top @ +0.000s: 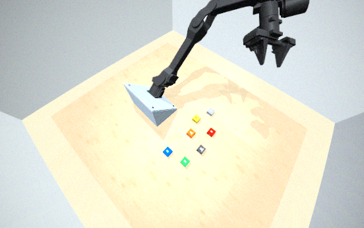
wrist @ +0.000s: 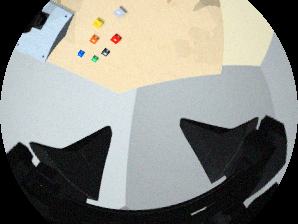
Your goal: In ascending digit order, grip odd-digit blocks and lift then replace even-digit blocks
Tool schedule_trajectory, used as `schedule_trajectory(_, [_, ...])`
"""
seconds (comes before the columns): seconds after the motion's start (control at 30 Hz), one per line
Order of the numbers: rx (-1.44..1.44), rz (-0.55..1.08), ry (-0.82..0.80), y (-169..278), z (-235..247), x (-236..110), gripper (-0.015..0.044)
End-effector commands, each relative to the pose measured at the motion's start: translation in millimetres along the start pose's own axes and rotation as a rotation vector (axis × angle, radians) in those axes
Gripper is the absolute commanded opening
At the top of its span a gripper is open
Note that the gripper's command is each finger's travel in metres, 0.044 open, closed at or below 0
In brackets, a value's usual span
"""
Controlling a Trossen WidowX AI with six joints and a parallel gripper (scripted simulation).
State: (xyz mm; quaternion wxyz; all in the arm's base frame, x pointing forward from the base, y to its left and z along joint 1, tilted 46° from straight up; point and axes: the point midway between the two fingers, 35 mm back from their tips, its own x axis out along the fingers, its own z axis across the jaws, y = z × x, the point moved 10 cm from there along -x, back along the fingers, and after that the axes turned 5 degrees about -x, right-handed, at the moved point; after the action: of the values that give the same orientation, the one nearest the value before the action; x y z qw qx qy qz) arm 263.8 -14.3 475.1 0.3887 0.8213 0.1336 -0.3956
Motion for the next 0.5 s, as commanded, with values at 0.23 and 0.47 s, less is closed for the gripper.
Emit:
schedule_trajectory(0.23, [0.348,-0.132,-0.16,28,35,91,0.04])
schedule_trajectory(0.47, [0.783,-0.309,-0.351,36,100,183,0.04])
